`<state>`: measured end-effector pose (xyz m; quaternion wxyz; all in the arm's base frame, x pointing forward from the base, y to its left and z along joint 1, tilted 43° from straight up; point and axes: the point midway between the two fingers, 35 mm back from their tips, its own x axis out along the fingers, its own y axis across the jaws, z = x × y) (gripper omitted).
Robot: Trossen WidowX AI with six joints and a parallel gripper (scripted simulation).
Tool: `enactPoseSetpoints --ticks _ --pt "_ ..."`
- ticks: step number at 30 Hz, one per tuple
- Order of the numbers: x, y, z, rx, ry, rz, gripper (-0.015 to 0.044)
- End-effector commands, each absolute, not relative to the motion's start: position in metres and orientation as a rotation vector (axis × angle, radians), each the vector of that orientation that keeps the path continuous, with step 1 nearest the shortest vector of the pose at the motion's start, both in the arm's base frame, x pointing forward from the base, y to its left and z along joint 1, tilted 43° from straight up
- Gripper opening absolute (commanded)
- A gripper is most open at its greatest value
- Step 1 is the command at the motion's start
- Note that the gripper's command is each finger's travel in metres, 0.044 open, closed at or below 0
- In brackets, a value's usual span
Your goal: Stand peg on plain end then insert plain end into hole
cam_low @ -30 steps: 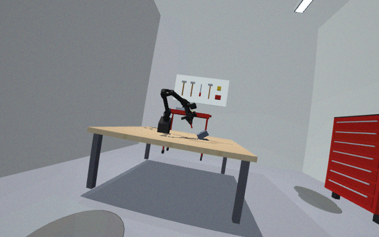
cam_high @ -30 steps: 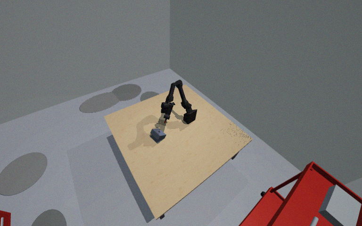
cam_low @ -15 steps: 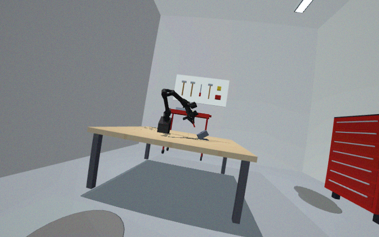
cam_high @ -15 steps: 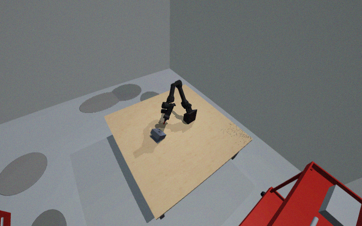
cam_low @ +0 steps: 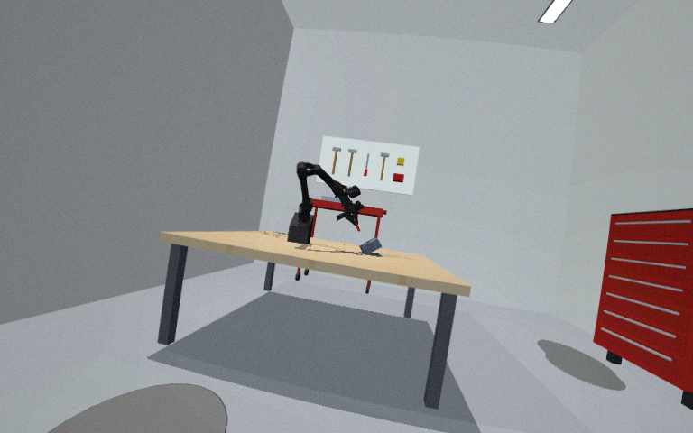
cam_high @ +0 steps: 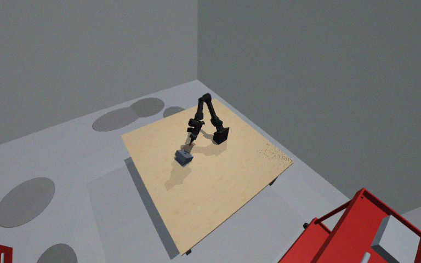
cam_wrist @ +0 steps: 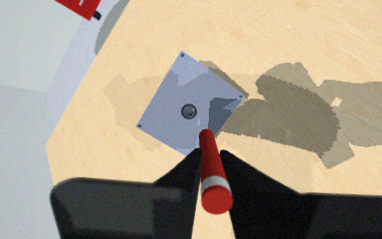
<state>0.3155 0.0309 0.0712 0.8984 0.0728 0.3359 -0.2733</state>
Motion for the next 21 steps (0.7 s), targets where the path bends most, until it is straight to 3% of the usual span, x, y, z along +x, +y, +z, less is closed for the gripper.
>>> enactPoseSetpoints --ticks 1,21 --pt "0.319 0.032 0.068 0.158 0.695 -0.559 0.0" --pt "0.34 0.028 0.053 0.174 0.679 -0.544 0.0"
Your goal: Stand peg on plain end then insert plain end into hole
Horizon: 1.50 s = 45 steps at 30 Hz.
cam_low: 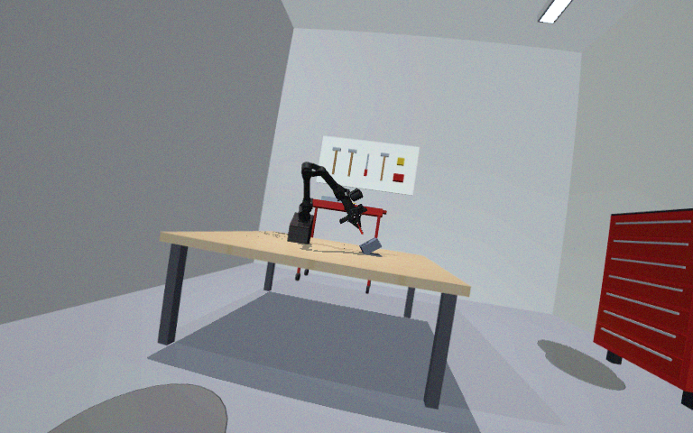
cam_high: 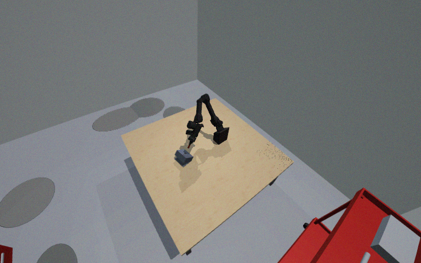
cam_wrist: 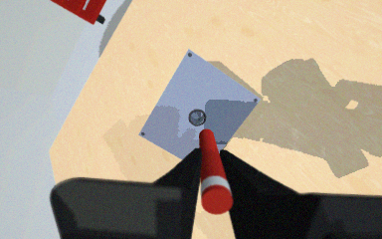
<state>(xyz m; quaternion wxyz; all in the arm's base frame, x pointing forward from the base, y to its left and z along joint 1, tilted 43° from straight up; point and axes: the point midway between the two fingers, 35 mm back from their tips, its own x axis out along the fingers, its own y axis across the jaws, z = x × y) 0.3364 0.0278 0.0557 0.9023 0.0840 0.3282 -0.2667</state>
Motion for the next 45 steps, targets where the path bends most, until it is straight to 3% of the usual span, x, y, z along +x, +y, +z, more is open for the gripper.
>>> enactPoseSetpoints --ticks 1,45 --pt "0.341 0.027 0.052 0.175 0.678 -0.543 0.0" --pt "0.372 0.011 0.024 0.191 0.654 -0.531 0.0"
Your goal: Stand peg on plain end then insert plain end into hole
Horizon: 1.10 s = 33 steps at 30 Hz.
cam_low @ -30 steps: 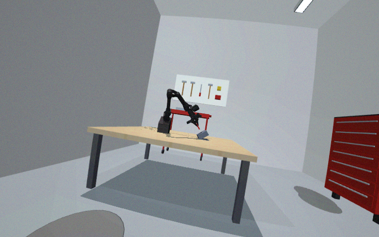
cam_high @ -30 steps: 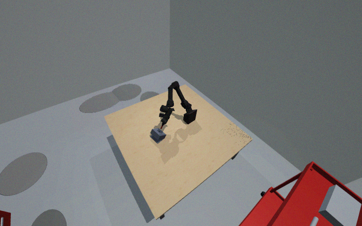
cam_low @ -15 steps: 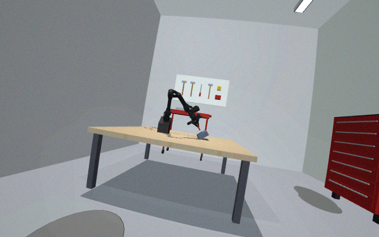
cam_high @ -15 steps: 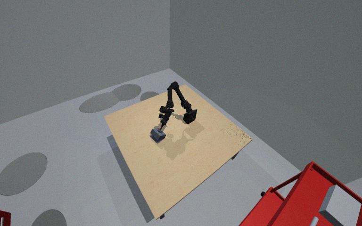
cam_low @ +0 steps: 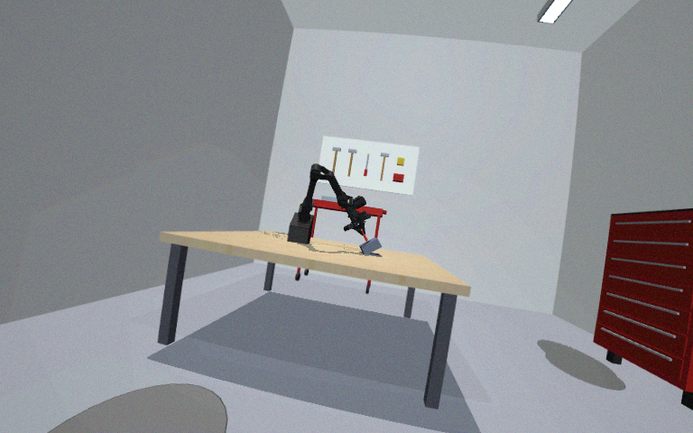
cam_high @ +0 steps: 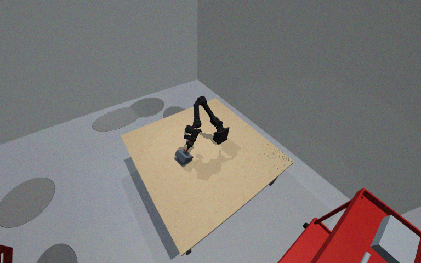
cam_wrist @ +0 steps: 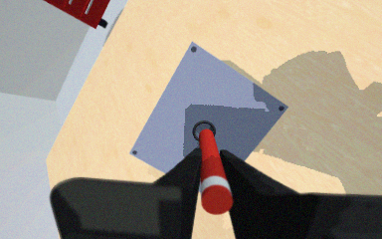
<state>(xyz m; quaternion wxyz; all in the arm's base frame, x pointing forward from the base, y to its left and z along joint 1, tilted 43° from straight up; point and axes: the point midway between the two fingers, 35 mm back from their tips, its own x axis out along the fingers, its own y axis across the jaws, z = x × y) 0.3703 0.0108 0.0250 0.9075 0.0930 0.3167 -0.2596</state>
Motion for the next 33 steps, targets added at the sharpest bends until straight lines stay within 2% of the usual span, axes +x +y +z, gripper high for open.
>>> enactPoseSetpoints --ticks 1,33 --pt "0.3716 0.0109 0.0244 0.191 0.654 -0.532 0.0" --pt "0.3767 0.0093 0.0204 0.192 0.653 -0.535 0.0"
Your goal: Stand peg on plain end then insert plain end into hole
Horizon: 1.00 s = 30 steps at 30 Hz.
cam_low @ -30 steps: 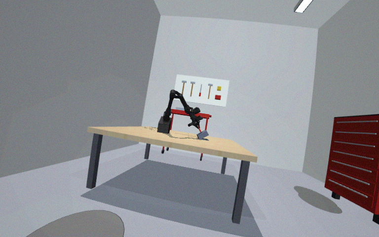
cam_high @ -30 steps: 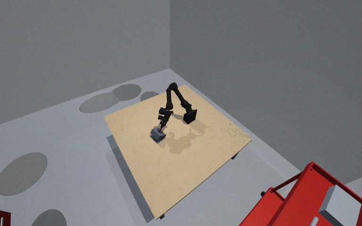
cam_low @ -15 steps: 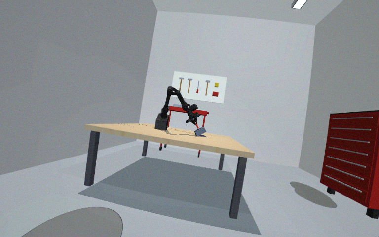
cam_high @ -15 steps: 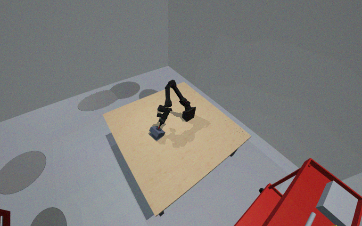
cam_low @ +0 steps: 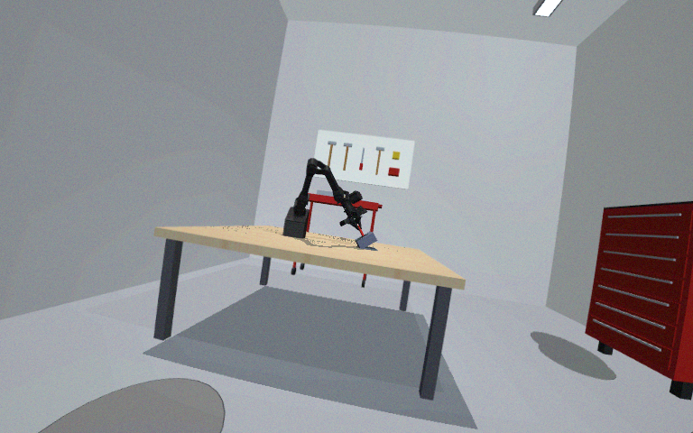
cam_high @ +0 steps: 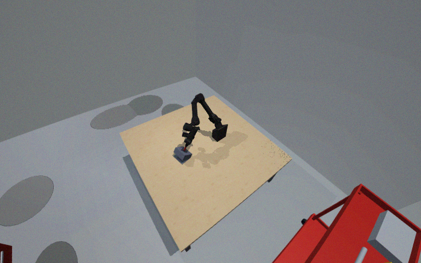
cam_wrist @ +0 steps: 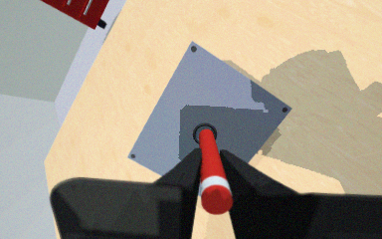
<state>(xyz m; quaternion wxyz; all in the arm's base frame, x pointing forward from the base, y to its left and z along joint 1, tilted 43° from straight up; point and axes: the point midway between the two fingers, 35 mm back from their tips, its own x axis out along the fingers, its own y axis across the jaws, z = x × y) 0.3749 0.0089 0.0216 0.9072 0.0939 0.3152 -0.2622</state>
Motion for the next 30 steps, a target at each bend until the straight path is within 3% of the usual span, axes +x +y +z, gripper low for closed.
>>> enactPoseSetpoints --ticks 1,30 --pt "0.377 0.009 0.02 0.192 0.653 -0.535 0.0" --pt "0.391 0.002 0.008 0.192 0.652 -0.535 0.0"
